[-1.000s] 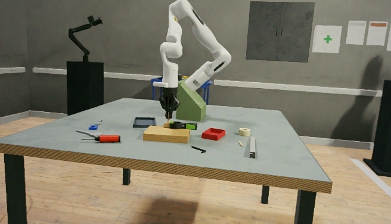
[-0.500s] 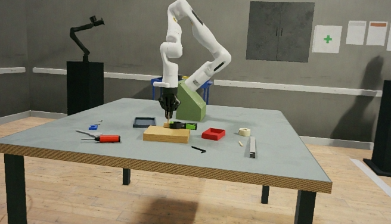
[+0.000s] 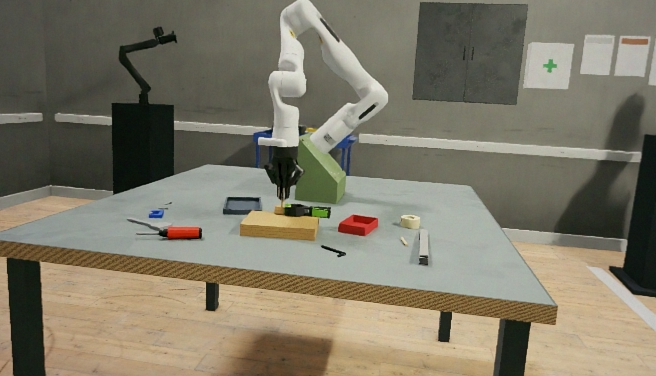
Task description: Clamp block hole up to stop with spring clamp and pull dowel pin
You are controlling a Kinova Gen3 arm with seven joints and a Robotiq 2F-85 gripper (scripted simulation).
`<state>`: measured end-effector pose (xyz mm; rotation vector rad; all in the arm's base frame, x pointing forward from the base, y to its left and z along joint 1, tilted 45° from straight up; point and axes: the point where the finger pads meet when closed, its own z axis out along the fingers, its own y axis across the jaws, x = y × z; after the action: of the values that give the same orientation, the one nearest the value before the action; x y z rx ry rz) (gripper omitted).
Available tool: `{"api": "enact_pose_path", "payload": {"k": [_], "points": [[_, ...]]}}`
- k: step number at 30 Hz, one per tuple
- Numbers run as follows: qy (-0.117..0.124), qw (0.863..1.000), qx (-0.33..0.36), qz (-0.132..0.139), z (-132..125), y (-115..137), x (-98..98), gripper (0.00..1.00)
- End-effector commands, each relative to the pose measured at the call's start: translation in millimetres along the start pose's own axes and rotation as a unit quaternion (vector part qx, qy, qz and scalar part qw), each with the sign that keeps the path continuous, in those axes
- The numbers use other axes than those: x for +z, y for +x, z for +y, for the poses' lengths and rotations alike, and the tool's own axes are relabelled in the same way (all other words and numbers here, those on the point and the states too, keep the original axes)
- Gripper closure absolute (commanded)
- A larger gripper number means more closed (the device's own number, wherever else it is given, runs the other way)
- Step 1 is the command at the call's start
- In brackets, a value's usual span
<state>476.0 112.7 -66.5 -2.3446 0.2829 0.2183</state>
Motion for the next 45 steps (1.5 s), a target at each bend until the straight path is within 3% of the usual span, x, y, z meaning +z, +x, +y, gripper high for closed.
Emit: {"api": "enact_pose_path", "payload": {"k": [1,45], "points": [[0.0,1.0,-0.012,0.001,0.1,0.7,-1.0,0.9],[0.0,0.99,-0.144,0.001,0.1,0.7,-1.3,0.9]]}}
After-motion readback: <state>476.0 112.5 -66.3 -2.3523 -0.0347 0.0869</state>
